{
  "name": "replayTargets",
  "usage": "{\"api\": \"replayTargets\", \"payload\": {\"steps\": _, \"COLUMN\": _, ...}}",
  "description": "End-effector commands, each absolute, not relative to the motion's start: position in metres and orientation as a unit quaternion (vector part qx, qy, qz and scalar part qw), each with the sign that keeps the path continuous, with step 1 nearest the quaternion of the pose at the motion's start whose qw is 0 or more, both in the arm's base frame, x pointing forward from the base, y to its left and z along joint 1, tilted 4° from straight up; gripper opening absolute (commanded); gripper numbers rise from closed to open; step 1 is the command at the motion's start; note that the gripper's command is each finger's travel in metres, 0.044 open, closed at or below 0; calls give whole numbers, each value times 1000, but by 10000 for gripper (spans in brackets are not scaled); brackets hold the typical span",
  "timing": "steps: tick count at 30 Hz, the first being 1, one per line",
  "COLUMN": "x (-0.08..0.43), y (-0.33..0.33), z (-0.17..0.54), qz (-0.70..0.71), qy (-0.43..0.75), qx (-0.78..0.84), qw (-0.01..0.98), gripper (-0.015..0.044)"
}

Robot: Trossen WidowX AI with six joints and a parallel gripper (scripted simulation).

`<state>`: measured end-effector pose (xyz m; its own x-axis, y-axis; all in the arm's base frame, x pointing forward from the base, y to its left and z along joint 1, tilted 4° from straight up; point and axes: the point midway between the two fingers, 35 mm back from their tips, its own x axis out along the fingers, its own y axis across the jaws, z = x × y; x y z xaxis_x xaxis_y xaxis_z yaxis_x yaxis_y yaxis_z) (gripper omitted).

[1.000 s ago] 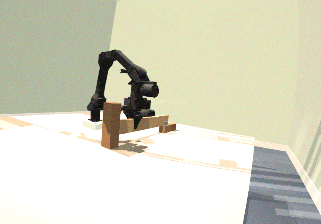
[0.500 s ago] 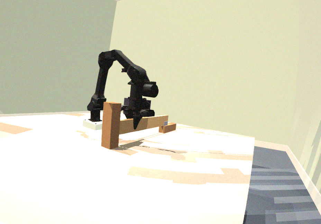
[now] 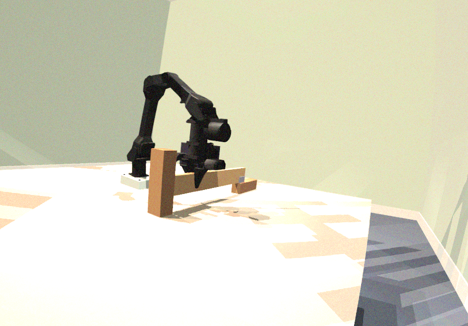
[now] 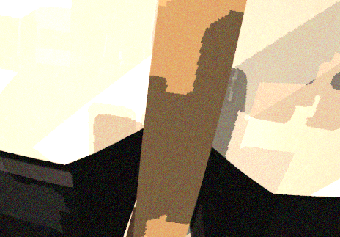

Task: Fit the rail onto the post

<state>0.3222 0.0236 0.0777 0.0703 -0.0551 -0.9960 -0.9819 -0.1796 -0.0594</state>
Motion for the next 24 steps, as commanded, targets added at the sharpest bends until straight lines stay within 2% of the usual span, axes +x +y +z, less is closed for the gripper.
{"api": "replayTargets", "payload": {"steps": 1, "x": 323, "y": 21, "z": 80, "qz": 508, "qy": 453, "qx": -576, "qw": 453, "gripper": 0}}
{"api": "replayTargets", "payload": {"steps": 24, "x": 323, "y": 27, "z": 79, "qz": 508, "qy": 453, "qx": -576, "qw": 454, "gripper": 0}}
